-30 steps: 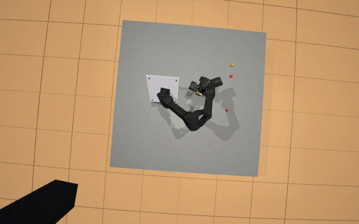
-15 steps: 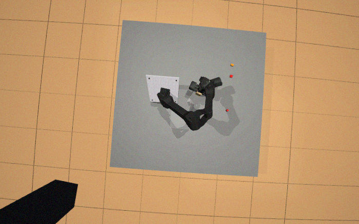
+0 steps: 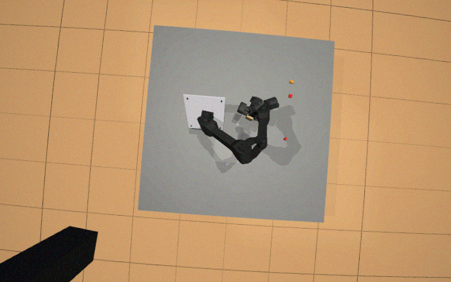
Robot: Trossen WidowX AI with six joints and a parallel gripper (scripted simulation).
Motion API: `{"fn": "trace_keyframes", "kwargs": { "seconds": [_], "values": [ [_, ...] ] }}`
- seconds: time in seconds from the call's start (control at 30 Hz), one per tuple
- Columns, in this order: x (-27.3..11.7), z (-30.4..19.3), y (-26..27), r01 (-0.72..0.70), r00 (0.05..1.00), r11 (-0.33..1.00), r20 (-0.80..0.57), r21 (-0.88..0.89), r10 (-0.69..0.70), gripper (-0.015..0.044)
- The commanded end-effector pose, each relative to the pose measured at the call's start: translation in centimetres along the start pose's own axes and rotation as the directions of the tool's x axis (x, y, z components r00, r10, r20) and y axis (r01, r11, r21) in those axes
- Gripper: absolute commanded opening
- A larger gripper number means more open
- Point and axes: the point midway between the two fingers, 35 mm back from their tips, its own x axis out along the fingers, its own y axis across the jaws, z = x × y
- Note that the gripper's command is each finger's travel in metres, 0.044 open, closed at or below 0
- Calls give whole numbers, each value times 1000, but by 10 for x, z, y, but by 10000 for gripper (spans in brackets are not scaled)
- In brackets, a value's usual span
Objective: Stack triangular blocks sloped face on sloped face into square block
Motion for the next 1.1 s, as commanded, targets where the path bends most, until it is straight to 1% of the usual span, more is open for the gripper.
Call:
{"fn": "trace_keyframes", "kwargs": {
  "seconds": [0.0, 1.07],
  "values": [
    [0, 0, 0, 4, 1000, 1000, -3, -3, -4, 0],
    [2, 0, 0, -1, 1000, 1000, 0, -7, 1, 0]
  ]
}}
